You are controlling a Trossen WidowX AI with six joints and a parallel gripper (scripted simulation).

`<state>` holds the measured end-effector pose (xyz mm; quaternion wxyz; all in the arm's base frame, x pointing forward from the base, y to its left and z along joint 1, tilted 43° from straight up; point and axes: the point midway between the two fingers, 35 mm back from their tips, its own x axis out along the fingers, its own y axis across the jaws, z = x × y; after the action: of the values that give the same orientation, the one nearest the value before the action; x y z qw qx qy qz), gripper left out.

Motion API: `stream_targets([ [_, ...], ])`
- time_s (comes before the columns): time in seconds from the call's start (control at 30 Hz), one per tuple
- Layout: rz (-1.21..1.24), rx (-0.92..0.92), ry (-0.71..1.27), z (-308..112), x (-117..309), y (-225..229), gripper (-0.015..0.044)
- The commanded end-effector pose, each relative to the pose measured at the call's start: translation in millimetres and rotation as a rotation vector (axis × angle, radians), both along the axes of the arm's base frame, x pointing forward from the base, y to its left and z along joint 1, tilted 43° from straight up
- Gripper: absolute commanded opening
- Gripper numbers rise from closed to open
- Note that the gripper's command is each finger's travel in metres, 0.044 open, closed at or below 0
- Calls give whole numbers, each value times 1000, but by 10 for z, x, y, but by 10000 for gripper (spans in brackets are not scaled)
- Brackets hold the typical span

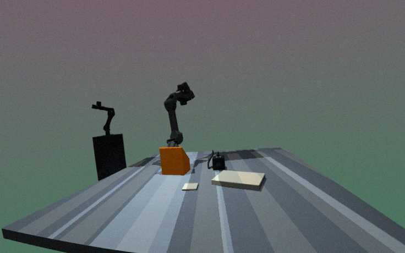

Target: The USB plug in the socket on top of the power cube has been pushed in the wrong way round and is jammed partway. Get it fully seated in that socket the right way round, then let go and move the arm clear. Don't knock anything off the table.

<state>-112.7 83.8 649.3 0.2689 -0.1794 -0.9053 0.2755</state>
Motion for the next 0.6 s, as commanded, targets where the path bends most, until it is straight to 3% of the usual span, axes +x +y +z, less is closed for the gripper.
stream_targets([
  [0.0, -8, -10, 13, 2, 27, 39, 426],
  [0.13, -168, -163, 194, -74, 568, 687, 440],
  [0.23, -212, -197, 268, -84, 752, 829, 440],
  [0.57, -576, -389, 604, -624, 2198, 1579, 440],
])
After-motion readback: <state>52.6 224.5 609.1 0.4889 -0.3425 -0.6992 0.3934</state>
